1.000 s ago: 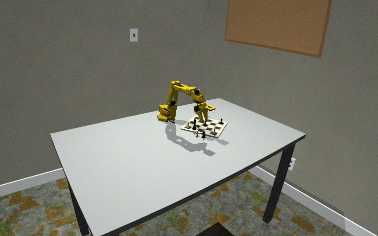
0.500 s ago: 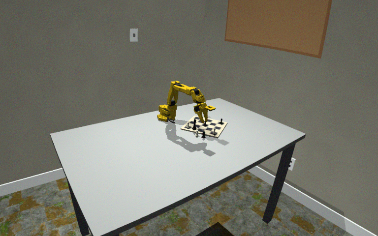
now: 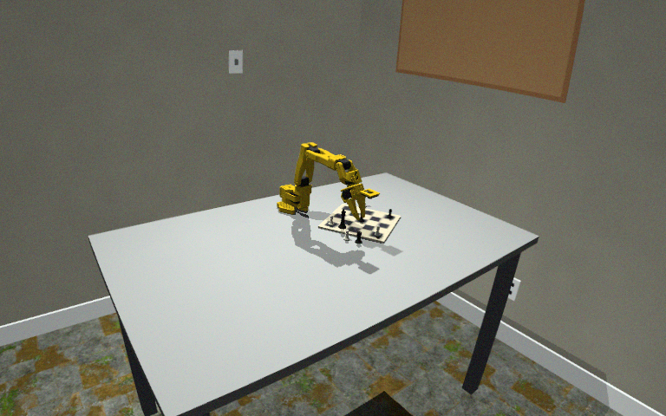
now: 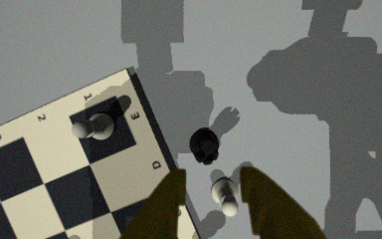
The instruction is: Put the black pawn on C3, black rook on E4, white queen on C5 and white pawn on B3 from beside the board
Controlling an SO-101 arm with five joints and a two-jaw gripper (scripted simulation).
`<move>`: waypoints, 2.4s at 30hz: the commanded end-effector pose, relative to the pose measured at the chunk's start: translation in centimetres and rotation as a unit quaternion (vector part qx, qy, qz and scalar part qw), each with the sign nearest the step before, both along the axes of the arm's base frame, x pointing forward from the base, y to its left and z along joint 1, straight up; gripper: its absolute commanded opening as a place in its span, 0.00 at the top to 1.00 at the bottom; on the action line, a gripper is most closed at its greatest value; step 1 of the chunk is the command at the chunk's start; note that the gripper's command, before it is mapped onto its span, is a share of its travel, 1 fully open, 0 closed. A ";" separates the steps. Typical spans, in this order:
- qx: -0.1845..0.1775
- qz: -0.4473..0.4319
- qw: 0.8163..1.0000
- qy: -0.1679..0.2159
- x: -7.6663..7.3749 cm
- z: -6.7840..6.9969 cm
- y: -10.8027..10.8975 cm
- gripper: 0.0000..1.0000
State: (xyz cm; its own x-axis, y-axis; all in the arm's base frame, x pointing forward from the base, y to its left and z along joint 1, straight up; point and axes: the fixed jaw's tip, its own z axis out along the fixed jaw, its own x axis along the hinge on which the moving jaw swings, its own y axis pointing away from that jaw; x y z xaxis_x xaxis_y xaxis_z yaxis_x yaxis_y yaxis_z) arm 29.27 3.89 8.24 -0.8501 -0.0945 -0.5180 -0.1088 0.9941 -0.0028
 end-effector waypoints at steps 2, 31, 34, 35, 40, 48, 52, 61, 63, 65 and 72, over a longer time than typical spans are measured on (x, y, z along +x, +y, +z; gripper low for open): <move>0.003 -0.007 1.000 -0.005 0.1 -0.7 -0.2 0.88; 0.003 -0.007 1.000 -0.005 0.2 -6.5 -0.2 0.88; 0.003 -0.007 1.000 -0.005 0.2 -6.6 -0.2 0.88; 0.003 -0.007 1.000 -0.005 0.2 -6.6 -0.2 0.88; 0.003 -0.007 1.000 -0.005 0.2 -6.6 -0.2 0.88; 0.003 -0.007 1.000 -0.004 -0.2 -7.4 -0.2 0.88; 0.003 -0.007 1.000 -0.004 -0.2 -7.4 -0.2 0.88; 0.002 -0.007 1.000 -0.005 -0.2 -7.4 -0.3 0.88; 0.002 -0.007 1.000 -0.005 -0.2 -7.4 -0.3 0.88; 0.002 -0.007 1.000 -0.005 -0.2 -7.4 -0.4 0.88; 0.002 -0.007 1.000 -0.005 -0.2 -7.4 -0.4 0.88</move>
State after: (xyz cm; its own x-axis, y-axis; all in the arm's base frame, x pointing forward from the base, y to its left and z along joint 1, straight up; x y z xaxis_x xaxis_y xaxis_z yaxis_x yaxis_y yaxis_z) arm 29.39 3.71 1.55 -0.8347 -0.0878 -0.5436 -0.1028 0.9947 -0.0029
